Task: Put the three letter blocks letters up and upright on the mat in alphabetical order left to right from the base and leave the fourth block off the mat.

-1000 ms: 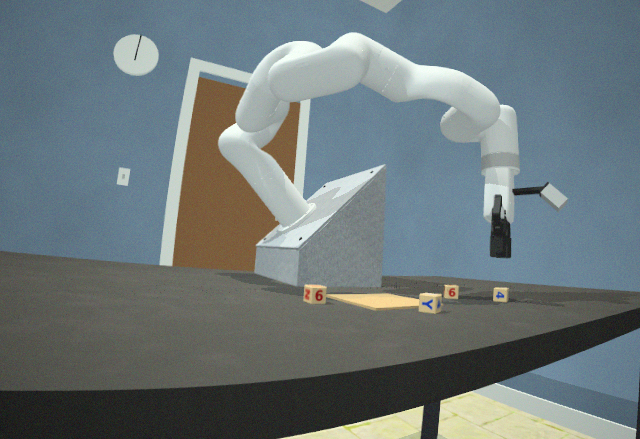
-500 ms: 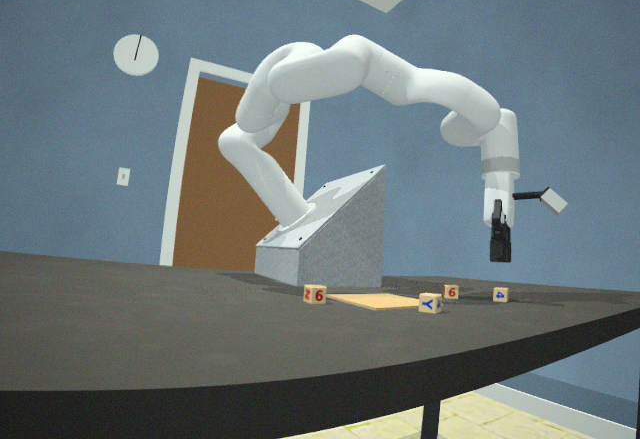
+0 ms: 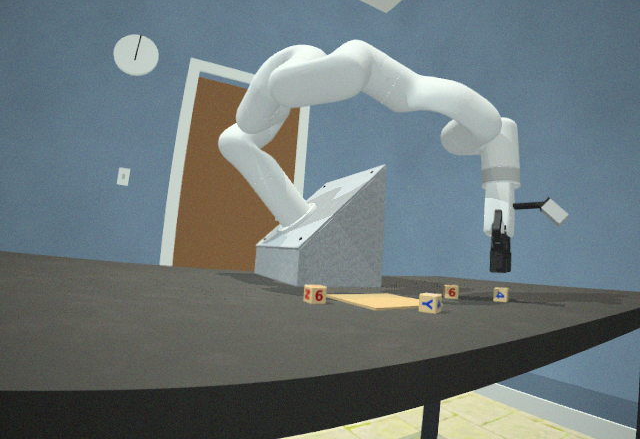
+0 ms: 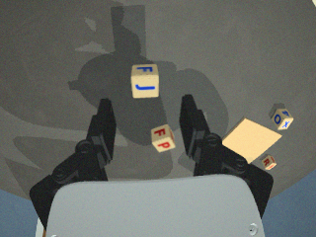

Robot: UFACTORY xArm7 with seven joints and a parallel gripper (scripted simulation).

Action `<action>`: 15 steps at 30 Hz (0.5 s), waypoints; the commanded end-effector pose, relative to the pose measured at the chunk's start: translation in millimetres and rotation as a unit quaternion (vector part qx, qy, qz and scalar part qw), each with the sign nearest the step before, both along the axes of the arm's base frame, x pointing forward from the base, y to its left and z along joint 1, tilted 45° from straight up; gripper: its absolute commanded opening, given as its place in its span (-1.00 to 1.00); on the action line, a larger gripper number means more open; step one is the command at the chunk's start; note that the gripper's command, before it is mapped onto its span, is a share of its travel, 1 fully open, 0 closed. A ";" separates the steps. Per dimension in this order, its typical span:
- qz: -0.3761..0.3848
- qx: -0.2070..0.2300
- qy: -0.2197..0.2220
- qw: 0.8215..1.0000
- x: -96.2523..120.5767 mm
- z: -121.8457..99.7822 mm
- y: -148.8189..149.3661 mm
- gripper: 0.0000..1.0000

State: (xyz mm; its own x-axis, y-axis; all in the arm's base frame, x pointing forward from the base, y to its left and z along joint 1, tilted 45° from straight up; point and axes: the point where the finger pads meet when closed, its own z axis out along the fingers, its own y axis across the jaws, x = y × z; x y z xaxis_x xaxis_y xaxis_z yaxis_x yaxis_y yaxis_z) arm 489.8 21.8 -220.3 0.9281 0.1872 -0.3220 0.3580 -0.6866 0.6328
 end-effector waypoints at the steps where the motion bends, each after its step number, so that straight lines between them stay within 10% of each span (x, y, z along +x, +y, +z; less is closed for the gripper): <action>1: 0.001 0.002 -0.002 1.000 0.8 -5.3 -3.5 0.26; 15: 0.001 0.002 -0.002 1.000 -0.3 -14.0 -12.1 0.26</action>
